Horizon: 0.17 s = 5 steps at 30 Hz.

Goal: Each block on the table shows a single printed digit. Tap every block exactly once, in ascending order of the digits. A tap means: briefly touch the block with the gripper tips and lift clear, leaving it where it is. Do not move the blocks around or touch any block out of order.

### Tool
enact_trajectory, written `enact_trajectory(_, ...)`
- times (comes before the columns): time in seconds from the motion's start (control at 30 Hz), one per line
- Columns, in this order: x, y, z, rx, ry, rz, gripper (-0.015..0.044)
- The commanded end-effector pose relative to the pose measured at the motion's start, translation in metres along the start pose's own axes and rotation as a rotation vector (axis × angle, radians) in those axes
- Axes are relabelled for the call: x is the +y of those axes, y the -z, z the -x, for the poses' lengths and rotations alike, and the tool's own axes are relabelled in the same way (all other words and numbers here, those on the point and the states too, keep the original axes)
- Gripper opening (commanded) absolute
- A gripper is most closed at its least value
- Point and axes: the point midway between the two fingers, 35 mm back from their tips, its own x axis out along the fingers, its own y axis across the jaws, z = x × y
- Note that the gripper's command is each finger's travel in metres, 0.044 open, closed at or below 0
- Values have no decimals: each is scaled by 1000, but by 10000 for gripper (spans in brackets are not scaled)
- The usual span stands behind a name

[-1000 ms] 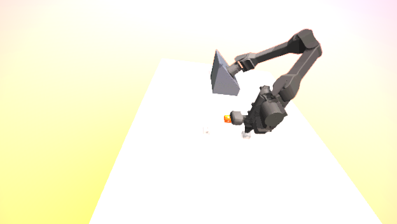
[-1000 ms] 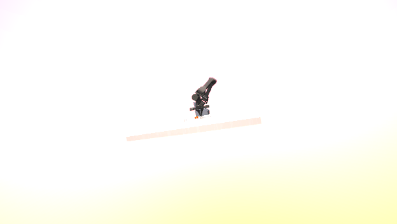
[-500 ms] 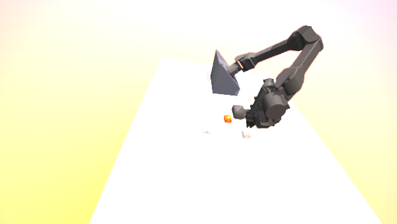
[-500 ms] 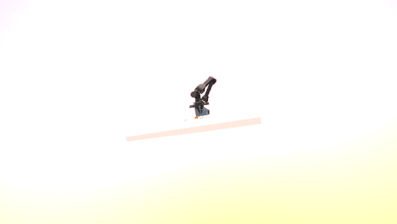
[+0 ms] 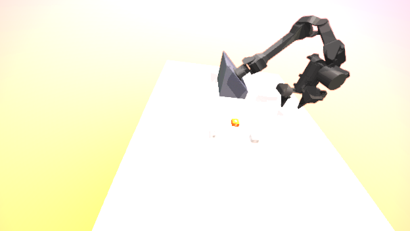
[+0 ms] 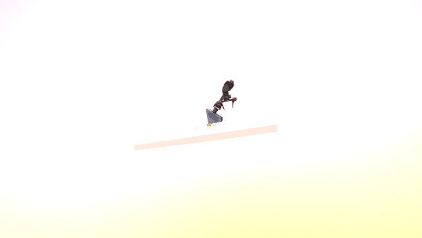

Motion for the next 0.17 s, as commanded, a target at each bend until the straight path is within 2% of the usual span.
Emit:
enact_trajectory(0.0,7,16,3,17,0,-22,400)
enact_trajectory(0.13,7,16,3,17,0,-22,400)
